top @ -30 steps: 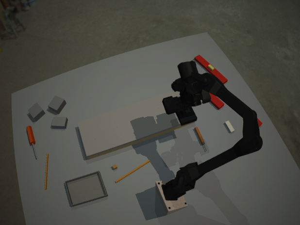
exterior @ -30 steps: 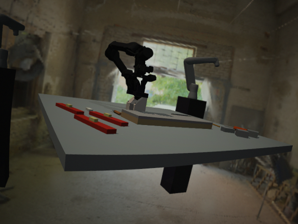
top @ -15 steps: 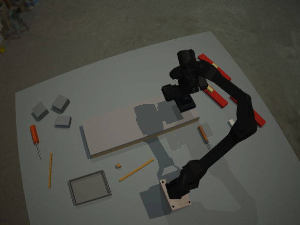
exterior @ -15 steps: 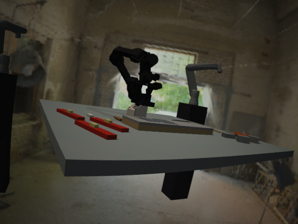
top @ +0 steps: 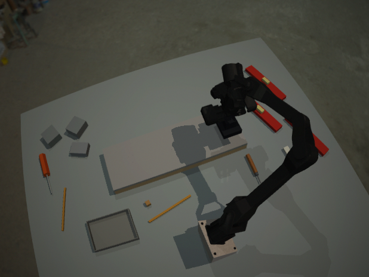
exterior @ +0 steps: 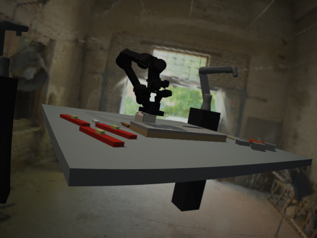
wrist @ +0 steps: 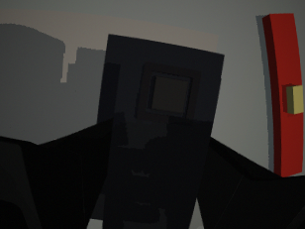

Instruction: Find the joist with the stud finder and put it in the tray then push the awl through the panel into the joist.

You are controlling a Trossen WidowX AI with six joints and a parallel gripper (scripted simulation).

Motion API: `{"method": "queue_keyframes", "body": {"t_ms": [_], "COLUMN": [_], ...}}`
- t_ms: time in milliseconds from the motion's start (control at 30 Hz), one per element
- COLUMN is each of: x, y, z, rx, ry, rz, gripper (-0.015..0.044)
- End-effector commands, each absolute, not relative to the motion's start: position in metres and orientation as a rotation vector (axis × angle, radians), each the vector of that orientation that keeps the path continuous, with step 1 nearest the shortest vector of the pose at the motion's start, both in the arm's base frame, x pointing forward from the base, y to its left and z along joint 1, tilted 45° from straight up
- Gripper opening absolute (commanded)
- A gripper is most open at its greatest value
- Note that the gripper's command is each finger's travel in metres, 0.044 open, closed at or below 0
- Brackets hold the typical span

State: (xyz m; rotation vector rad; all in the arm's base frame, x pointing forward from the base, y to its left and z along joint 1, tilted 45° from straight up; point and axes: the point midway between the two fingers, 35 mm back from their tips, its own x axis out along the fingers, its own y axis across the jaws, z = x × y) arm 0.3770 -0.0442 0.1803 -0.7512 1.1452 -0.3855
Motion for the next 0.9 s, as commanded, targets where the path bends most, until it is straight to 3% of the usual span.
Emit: {"method": "queue_keyframes", "body": {"t_ms": [0, 867], "x": [0.379, 0.383], "y": [-0.046, -0.073], "z": [0.176, 0.15], "rx": [-0.754, -0.756], "ry": [1.139, 1.137], "rz": [-0.374, -0.375], "gripper": [0.0, 0.0]}}
